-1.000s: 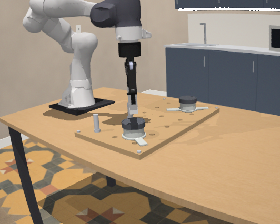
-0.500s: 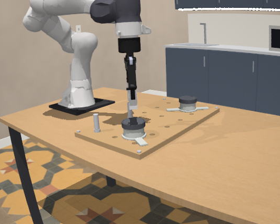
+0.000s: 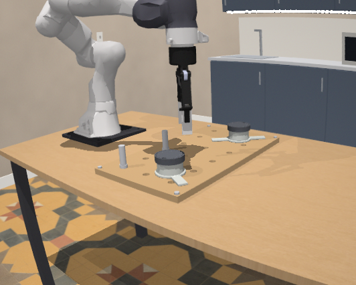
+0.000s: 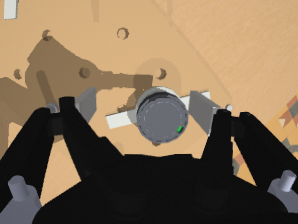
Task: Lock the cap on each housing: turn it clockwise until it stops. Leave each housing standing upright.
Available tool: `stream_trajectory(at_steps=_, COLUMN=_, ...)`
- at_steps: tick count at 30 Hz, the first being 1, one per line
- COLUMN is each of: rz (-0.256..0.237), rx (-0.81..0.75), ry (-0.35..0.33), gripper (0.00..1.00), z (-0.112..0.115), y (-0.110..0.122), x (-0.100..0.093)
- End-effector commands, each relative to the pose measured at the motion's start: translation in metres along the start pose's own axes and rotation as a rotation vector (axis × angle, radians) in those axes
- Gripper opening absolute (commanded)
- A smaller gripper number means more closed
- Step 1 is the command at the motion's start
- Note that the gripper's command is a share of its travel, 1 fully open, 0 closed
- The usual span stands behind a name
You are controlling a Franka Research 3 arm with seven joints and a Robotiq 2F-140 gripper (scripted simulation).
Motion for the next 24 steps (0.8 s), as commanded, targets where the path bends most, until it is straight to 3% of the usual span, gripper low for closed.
stream_trajectory(at_steps=1, rz=0.002, rx=0.232, ry=0.001, gripper=0.78, z=-0.046, y=-0.045, x=-0.001)
stream_trajectory(at_steps=15, rz=-0.012, rx=0.367, ry=-0.007, gripper=0.78, z=-0.165, y=-0.272, x=-0.001)
stream_trajectory(at_steps=24, rz=-0.001, rx=0.524, ry=0.001, gripper=0.78, z=-0.167, y=-0.276, x=-0.001)
Point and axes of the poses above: the point where the finger pads meet when closed, its own x axis out along the fingers, its own y axis across the jaws, z = x × y, the point moved 10 cm from there along -x, back along the fingers, and after that the axes turned 11 degrees about x, right-handed, at the moved point
